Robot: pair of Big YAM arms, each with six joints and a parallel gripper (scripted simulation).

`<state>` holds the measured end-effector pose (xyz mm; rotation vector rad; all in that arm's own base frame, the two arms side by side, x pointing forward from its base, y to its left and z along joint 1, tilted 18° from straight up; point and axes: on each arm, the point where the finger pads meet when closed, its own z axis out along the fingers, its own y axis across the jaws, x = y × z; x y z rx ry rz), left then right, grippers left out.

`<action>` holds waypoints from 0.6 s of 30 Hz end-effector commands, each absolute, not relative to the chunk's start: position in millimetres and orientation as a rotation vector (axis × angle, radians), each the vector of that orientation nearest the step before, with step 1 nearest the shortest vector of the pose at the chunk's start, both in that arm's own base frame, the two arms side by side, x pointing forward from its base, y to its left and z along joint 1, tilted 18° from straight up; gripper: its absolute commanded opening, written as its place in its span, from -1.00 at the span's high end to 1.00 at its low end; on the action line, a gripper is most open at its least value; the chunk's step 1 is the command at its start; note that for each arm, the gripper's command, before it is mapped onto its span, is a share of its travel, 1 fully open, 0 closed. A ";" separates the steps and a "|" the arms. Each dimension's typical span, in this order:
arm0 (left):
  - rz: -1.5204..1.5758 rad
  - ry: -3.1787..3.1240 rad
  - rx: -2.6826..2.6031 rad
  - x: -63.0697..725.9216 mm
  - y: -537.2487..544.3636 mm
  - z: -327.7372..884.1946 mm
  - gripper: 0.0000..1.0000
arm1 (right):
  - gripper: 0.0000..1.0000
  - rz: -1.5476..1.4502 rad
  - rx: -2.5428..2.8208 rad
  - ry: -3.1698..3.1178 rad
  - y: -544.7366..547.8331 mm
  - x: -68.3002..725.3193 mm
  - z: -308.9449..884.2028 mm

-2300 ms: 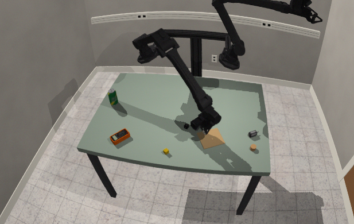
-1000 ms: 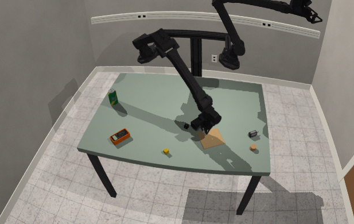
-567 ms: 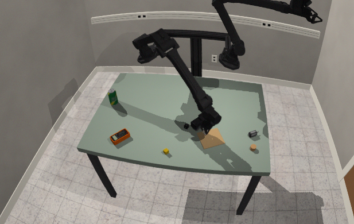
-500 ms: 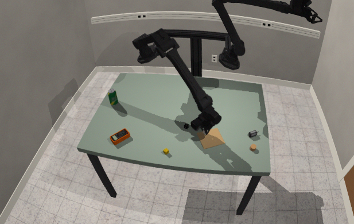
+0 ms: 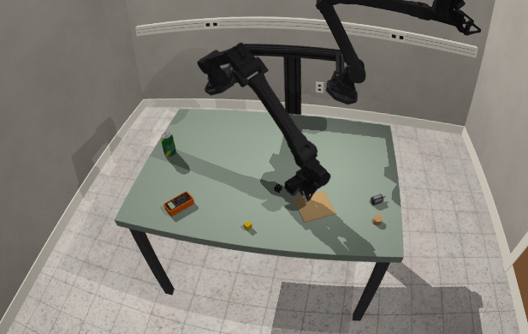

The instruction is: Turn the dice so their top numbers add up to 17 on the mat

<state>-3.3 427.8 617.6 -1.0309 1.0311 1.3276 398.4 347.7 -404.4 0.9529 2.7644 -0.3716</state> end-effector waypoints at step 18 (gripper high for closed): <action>1.352 0.977 -0.996 -7.2 411.5 639.0 -1.00 | 0.60 -0.338 0.955 2.758 352.5 412.8 -407.0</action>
